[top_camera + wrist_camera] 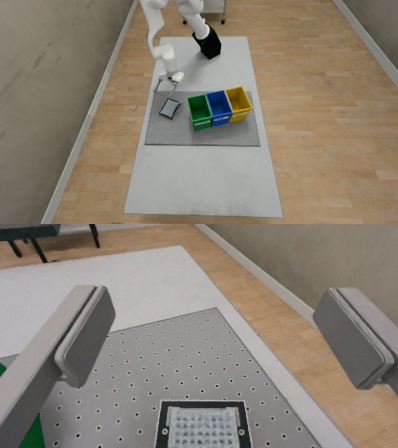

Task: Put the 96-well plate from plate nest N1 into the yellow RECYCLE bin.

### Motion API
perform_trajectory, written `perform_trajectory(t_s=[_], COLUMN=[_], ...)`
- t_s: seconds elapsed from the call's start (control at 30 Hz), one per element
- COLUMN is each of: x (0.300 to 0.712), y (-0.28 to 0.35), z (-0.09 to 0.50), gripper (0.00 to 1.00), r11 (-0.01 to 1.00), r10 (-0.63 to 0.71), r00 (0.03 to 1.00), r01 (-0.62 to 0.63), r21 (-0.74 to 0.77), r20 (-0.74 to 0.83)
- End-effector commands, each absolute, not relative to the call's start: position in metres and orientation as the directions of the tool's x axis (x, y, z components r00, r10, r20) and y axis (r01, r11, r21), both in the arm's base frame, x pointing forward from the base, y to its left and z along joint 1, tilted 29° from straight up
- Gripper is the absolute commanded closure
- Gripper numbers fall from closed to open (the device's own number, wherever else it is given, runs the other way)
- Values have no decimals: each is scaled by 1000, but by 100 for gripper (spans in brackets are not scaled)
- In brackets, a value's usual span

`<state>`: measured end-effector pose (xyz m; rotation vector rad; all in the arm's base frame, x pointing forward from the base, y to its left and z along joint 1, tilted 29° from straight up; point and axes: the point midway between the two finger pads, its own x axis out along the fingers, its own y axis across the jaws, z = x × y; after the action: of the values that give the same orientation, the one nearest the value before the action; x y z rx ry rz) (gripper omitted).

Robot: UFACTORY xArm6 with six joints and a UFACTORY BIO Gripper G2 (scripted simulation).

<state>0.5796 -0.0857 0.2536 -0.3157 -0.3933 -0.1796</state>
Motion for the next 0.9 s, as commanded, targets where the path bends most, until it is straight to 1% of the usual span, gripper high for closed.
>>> perform_trajectory(t_s=[0.0, 0.87], x=[580, 592], y=[-86, -97], z=[255, 226], gripper=[63, 63], r11=[936, 936], r10=[-110, -110], r00=[908, 908], r01=[232, 232], r21=[-266, -266], r20=[405, 404])
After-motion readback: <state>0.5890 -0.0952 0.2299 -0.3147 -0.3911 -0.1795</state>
